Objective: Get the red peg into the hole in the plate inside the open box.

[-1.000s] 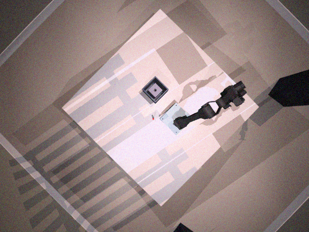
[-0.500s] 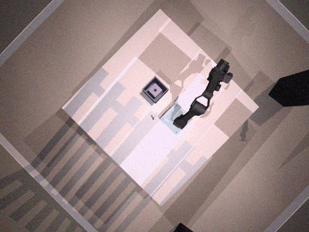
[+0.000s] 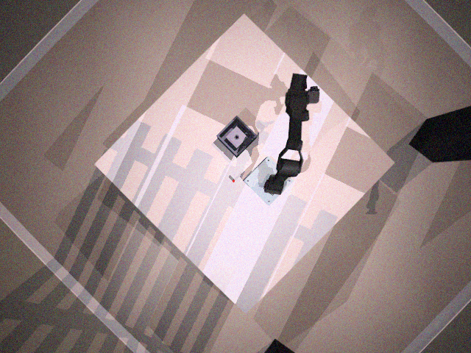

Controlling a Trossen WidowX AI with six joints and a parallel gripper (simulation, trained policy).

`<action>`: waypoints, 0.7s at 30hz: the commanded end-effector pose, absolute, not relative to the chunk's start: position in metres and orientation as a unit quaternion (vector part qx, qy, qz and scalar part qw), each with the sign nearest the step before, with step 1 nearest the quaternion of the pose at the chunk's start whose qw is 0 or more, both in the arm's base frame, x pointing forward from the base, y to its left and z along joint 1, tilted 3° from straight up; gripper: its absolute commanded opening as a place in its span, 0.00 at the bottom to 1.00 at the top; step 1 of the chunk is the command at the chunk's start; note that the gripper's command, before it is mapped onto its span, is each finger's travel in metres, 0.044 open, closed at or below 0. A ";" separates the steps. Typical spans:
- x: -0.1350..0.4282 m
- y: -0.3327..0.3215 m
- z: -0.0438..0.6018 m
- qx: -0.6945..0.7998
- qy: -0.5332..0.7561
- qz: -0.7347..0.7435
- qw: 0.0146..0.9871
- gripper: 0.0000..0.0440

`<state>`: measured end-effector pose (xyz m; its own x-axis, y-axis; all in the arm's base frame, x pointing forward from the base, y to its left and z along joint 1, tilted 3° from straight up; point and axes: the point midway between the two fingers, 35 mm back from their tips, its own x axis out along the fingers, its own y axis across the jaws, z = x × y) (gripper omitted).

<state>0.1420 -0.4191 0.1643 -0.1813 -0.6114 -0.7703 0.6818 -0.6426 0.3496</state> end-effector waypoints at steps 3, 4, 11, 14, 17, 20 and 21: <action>0.198 -0.385 0.187 0.485 0.077 -0.724 0.484 0.92; 0.209 -0.377 0.190 0.485 0.086 -0.715 0.496 0.93; 0.274 -0.308 0.213 0.482 0.151 -0.646 0.572 0.95; 0.296 -0.274 0.220 0.479 0.180 -0.616 0.599 0.96; 0.312 -0.239 0.224 0.474 0.211 -0.586 0.622 0.97; 0.323 -0.202 0.226 0.469 0.242 -0.558 0.641 0.98; 0.326 -0.190 0.226 0.467 0.252 -0.549 0.646 0.99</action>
